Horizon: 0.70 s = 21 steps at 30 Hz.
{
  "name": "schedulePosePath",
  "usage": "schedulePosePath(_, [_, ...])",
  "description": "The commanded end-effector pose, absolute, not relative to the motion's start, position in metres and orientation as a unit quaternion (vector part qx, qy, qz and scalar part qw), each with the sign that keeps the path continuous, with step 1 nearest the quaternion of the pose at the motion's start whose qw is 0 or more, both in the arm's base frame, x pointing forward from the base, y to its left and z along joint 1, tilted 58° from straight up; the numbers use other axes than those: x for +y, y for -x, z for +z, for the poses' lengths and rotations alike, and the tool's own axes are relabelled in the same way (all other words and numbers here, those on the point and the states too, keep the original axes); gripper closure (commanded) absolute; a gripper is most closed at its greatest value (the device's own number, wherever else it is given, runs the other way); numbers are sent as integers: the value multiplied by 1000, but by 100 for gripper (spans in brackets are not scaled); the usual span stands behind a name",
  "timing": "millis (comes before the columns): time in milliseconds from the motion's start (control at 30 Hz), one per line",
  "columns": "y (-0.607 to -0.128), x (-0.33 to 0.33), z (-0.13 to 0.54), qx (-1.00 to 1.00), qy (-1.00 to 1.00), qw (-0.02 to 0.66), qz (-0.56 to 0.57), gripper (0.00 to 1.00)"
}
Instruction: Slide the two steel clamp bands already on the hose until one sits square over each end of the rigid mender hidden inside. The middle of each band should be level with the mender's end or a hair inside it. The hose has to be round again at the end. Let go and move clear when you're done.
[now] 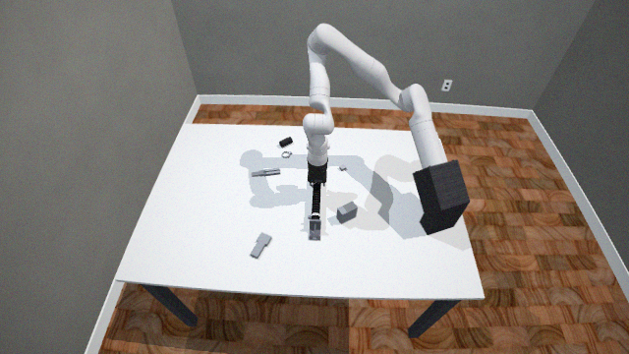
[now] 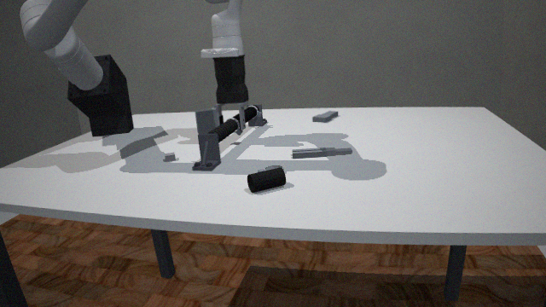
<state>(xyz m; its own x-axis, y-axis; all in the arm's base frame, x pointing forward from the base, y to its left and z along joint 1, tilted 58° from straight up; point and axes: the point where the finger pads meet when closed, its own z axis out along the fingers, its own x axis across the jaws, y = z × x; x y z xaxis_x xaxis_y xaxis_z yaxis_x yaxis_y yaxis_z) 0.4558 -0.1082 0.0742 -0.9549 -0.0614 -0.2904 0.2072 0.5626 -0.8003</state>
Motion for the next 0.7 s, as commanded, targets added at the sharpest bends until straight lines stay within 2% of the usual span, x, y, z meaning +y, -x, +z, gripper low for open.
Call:
schedulePosePath(0, [-456,-107,74,872,-41,145,-465,0])
schedulePosePath(667, [-446,-67,100,872,-41,145,-465,0])
